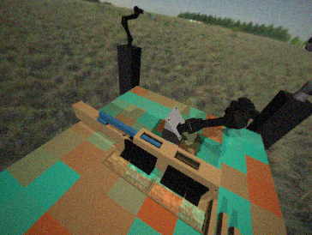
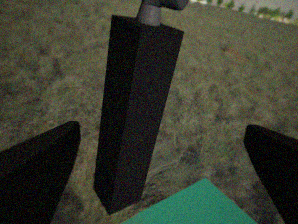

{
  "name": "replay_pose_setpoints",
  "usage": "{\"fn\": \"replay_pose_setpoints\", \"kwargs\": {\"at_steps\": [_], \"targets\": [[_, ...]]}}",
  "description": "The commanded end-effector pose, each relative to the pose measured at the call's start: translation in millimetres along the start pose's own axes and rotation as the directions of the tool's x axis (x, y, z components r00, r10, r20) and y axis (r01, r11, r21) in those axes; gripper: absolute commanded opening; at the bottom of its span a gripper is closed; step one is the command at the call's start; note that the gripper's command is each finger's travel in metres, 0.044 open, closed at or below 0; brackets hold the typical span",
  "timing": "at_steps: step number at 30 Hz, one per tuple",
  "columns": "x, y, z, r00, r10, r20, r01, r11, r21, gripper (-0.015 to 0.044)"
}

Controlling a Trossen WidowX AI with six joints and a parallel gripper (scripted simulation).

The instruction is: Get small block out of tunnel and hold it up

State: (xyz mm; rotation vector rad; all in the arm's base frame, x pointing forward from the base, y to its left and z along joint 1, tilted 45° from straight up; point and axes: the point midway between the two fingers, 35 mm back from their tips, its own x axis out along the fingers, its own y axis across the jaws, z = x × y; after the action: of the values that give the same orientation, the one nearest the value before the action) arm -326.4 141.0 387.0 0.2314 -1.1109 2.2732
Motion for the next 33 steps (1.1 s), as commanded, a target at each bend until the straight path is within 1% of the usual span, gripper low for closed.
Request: {"fn": "replay_pose_setpoints", "kwargs": {"at_steps": [1, 2, 6, 12, 17, 21, 24, 29, 33], "targets": [[0.0, 0.0, 0.0, 1.0, 0.0, 0.0, 0.0, 1.0, 0.0, 0.0426], [0.1, -0.6, -0.9, 1.0, -0.001, -0.002, 0.001, 1.0, -0.001, 0.044], [2.2, -16.5, -21.4, 0.998, -0.026, -0.059, 0.025, 1.0, -0.018, 0.044], [-3.1, -68.5, -81.1, 0.968, -0.112, -0.226, 0.1, 0.993, -0.066, 0.044], [-23.7, -120.4, -131.4, 0.905, -0.201, -0.375, 0.173, 0.979, -0.109, 0.044], [-50.8, -162.2, -166.0, 0.831, -0.275, -0.483, 0.235, 0.961, -0.143, 0.044], [-77.5, -193.7, -188.5, 0.76, -0.331, -0.559, 0.285, 0.943, -0.171, 0.044], [-132.4, -242.8, -216.6, 0.617, -0.418, -0.666, 0.373, 0.901, -0.22, 0.044], [-180.7, -275.1, -229.7, 0.492, -0.475, -0.73, 0.441, 0.859, -0.261, 0.044]]}}
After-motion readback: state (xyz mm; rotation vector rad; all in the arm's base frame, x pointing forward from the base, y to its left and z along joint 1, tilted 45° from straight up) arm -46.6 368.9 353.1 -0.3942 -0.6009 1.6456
